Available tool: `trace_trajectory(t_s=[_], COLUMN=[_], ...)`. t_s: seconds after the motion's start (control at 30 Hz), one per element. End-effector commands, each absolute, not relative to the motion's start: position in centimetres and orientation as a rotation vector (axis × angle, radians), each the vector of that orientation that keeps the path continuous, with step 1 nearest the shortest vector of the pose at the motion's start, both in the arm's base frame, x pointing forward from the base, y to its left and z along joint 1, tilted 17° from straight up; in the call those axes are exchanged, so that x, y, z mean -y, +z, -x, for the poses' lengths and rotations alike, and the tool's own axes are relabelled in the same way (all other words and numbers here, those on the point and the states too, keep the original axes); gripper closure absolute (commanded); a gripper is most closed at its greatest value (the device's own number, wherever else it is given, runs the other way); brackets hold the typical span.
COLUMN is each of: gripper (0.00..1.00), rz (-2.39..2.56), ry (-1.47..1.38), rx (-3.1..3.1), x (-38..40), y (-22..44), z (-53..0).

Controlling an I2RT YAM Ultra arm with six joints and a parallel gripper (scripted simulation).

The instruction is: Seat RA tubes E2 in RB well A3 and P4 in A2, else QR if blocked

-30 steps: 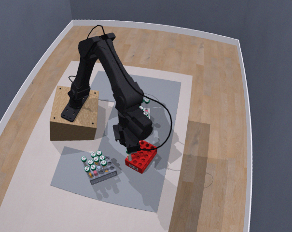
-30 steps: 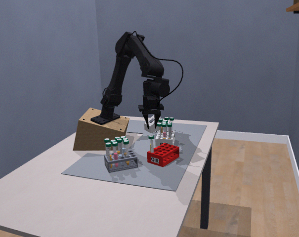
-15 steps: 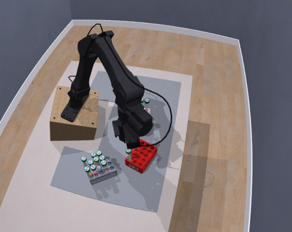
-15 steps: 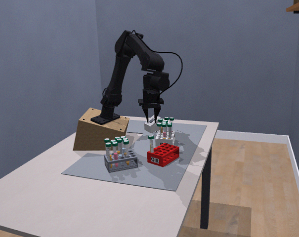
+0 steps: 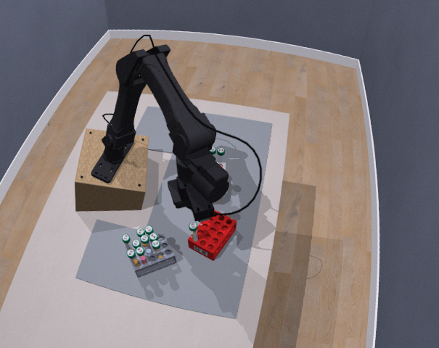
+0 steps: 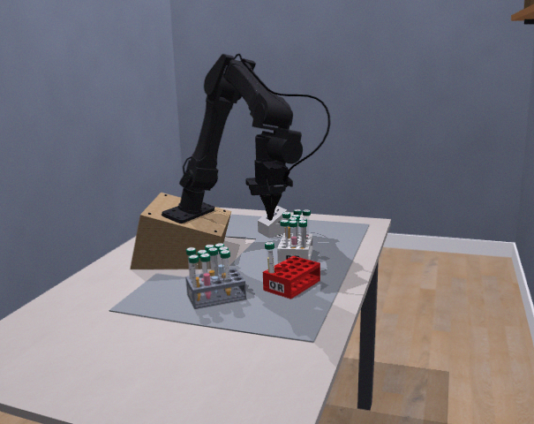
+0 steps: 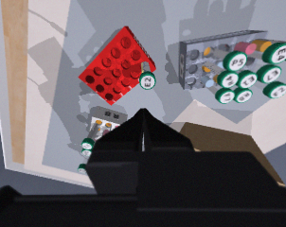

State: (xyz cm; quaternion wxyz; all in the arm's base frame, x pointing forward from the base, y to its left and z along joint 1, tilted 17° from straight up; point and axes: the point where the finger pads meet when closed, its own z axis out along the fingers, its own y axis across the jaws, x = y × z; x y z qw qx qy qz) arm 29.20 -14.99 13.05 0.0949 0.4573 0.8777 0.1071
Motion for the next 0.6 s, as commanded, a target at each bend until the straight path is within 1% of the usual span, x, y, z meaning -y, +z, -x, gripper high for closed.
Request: trace_trajectory(t_s=[0.0,0.13,0.57], gripper=[1.00,1.00,1.00], rz=[-1.139,-1.048,-0.439], ry=[0.276,0.264,0.185], rx=[-2.668,-2.700,-2.834], x=[13.9,13.4,9.8], y=[13.1,12.9,11.2], z=[-28.5,-28.2,-26.3])
